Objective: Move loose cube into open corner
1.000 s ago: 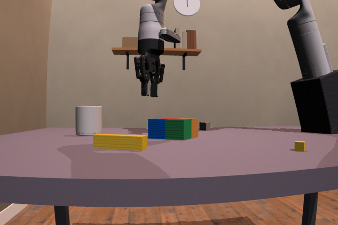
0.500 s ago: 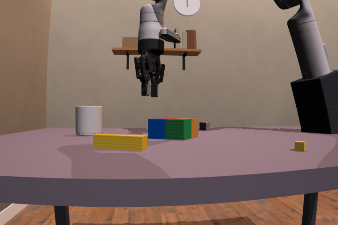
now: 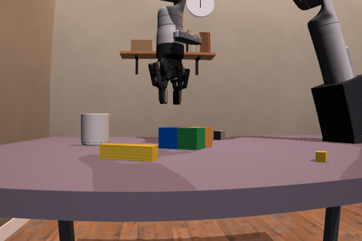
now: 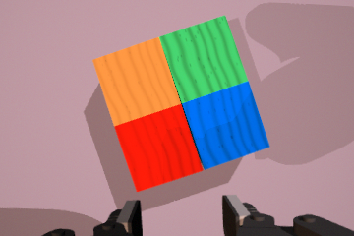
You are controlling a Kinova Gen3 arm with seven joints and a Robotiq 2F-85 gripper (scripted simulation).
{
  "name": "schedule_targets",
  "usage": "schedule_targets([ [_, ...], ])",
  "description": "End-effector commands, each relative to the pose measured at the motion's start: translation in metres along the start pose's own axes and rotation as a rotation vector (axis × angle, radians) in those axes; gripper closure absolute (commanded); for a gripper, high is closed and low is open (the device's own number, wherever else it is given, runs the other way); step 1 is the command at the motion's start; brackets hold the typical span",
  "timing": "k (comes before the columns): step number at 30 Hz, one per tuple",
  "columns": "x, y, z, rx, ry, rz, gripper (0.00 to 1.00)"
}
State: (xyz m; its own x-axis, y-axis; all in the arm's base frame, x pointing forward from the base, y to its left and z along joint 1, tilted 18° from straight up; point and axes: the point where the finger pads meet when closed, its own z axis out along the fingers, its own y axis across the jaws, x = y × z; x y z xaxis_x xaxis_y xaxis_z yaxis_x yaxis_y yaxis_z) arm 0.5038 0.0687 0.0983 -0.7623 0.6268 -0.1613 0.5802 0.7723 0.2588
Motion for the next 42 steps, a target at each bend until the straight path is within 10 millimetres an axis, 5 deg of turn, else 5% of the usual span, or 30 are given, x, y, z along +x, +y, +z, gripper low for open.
schedule_targets([
  [1, 0.010, -0.006, 0.000, -0.007, 0.014, 0.163, 0.47],
  [12, 0.028, -0.040, 0.001, -0.003, 0.017, 0.795, 0.47],
  [23, 0.037, -0.062, 0.000, -0.003, 0.006, 1.182, 0.47],
  [42, 0.038, -0.066, -0.001, -0.010, 0.001, 1.298, 0.47],
])
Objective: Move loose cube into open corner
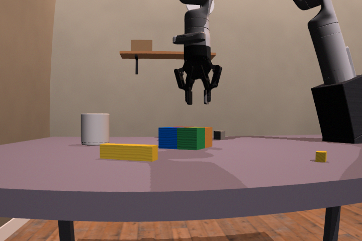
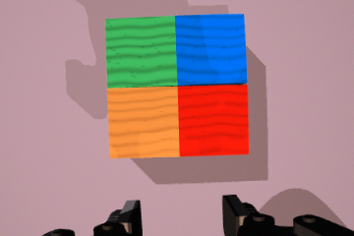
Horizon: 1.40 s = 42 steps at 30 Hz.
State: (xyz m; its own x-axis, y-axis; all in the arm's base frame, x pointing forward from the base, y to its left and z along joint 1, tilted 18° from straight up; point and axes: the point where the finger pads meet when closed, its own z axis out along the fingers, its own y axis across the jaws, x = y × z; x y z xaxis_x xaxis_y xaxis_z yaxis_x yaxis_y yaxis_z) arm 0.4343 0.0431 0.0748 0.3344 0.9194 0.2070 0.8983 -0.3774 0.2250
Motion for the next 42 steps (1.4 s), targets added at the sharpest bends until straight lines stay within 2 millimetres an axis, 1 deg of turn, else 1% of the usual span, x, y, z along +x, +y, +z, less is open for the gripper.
schedule_targets([
  [1, -0.001, 0.003, -0.001, -0.012, 0.000, 0.019, 0.47],
  [9, -0.001, 0.004, 0.002, -0.011, 0.001, 0.019, 0.47],
  [15, 0.000, 0.004, 0.010, -0.010, 0.001, 0.019, 0.47],
  [21, 0.000, 0.004, 0.022, -0.010, 0.002, 0.019, 0.47],
  [23, 0.000, 0.004, 0.022, -0.010, 0.002, 0.019, 0.47],
  [38, 0.001, 0.003, 0.063, -0.009, 0.002, 0.003, 0.47],
  [40, 0.001, 0.003, 0.063, -0.009, 0.002, 0.003, 0.47],
  [42, 0.001, 0.003, 0.068, -0.009, 0.002, 0.003, 0.47],
])
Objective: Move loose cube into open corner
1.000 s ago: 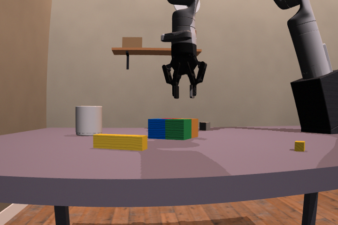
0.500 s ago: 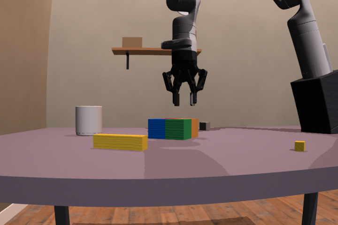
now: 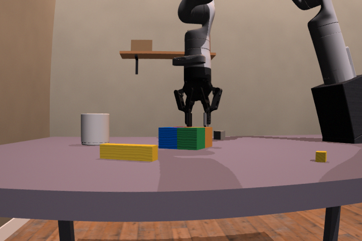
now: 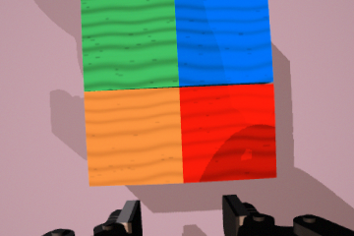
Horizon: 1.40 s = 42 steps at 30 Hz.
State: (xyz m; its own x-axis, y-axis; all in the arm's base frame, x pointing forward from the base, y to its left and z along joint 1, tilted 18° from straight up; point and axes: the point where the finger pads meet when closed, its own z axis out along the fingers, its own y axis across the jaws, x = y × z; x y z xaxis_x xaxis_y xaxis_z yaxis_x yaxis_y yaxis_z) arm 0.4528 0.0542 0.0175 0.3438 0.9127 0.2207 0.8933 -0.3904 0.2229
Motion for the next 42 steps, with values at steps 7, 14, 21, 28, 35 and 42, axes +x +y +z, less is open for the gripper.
schedule_targets([
  [7, -0.004, 0.004, 0.022, -0.007, -0.009, -0.011, 0.47],
  [14, -0.003, 0.004, 0.030, -0.007, -0.009, -0.011, 0.47],
  [21, -0.003, 0.004, 0.032, -0.007, -0.009, -0.011, 0.47],
  [28, -0.003, 0.004, 0.032, -0.007, -0.009, -0.011, 0.47],
  [35, -0.003, 0.004, 0.032, -0.007, -0.009, -0.011, 0.47],
  [42, -0.003, 0.004, 0.032, -0.007, -0.009, -0.011, 0.47],
])
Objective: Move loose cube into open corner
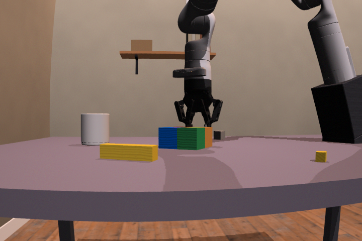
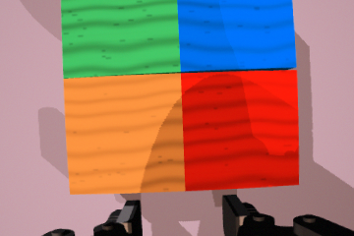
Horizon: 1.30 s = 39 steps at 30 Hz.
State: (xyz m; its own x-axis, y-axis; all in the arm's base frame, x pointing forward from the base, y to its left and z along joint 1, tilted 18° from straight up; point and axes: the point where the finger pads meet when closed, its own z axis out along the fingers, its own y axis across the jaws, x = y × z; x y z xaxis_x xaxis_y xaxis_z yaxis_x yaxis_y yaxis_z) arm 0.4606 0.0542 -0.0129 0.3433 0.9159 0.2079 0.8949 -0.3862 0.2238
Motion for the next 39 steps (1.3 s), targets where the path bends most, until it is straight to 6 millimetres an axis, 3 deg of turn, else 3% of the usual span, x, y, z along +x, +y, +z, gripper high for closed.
schedule_targets([
  [1, 0.0006, 0.0035, 0.0007, -0.007, 0.003, -0.006, 0.47],
  [39, 0.0074, 0.0049, 0.0006, -0.008, 0.003, 0.001, 0.47],
])
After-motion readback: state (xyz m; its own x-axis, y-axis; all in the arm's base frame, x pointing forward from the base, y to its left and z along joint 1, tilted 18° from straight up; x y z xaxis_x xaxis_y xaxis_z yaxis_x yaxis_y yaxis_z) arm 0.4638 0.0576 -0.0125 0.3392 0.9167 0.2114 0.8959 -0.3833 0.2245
